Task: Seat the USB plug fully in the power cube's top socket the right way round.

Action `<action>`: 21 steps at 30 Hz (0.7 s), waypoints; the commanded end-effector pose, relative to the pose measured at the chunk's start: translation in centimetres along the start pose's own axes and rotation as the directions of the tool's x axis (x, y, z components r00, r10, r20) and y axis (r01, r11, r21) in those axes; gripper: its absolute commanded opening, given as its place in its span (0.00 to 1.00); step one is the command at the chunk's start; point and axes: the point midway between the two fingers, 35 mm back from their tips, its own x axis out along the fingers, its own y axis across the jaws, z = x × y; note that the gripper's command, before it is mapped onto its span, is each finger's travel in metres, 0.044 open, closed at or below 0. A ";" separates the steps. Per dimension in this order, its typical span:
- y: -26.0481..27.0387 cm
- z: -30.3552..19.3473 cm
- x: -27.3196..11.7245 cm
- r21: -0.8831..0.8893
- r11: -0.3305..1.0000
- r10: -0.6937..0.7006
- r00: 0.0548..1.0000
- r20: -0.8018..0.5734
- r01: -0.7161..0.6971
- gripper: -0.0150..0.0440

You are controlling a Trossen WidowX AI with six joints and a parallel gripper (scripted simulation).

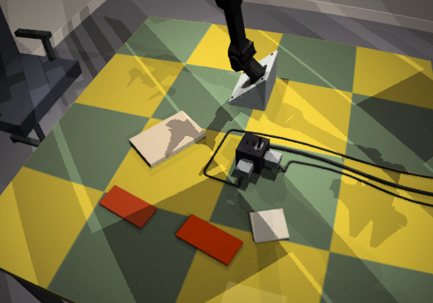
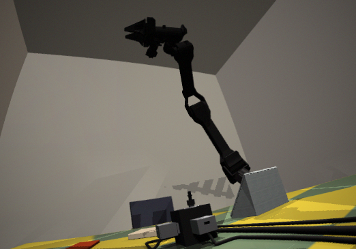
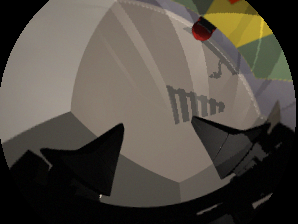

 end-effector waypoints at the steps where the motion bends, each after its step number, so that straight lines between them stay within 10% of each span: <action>1: -6.9 1.0 2.5 -0.603 0.795 -0.131 0.990 -0.052 0.073 1.00; 11: -17.3 6.4 4.0 -0.999 0.030 -0.406 0.914 0.003 0.016 1.00; 21: -26.5 16.5 2.0 -0.697 -0.615 -0.675 0.703 0.224 -0.368 1.00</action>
